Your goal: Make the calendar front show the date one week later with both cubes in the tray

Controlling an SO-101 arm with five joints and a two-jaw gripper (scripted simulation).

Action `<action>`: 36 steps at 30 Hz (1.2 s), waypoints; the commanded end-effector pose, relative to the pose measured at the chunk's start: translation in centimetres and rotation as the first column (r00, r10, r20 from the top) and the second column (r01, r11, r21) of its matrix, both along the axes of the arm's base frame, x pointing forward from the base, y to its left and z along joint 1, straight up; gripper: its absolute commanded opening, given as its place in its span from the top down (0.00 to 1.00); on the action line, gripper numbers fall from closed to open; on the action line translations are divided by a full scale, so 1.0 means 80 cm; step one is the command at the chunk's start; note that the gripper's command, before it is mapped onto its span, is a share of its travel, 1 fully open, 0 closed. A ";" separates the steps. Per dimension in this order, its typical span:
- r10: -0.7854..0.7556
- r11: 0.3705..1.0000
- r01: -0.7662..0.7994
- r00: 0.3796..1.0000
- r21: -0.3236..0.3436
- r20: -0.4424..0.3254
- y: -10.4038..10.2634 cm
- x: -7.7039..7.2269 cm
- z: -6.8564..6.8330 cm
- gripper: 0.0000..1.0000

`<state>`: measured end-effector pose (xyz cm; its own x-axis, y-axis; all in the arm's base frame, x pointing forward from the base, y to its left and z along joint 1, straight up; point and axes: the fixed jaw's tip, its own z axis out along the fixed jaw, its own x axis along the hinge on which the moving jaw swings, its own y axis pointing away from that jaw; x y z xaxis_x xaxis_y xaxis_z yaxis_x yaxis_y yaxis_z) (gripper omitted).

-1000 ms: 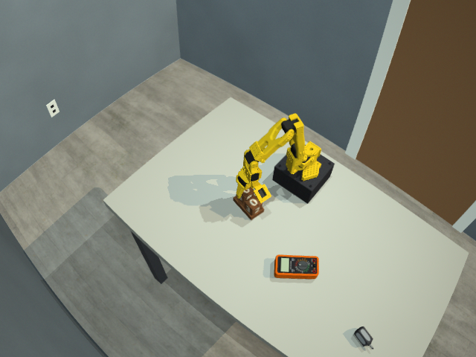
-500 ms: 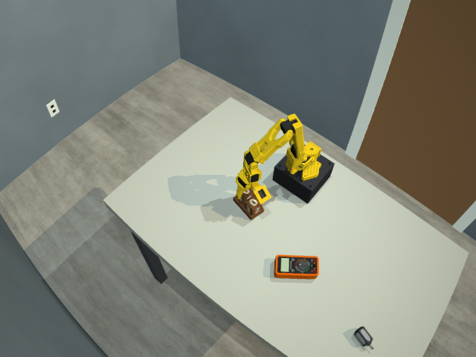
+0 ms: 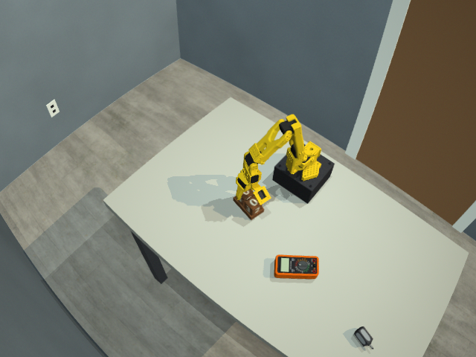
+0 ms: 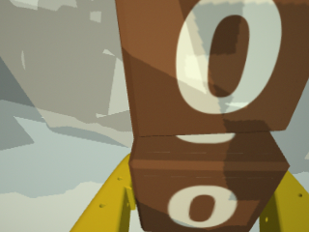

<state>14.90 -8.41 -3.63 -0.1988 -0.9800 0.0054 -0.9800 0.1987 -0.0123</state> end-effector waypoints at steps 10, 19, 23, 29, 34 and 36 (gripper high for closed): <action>-0.003 1.000 0.003 1.000 0.011 -0.016 0.001 -0.006 -0.009 1.00; -0.003 1.000 0.003 1.000 0.011 -0.016 0.001 -0.006 -0.009 0.84; -0.003 1.000 0.003 1.000 0.011 -0.016 0.001 -0.006 -0.009 0.76; -0.003 1.000 0.003 1.000 0.011 -0.016 0.001 -0.006 -0.009 0.76; -0.003 1.000 0.003 1.000 0.011 -0.016 0.001 -0.006 -0.009 0.75; -0.003 1.000 0.003 1.000 0.011 -0.016 0.001 -0.006 -0.009 0.74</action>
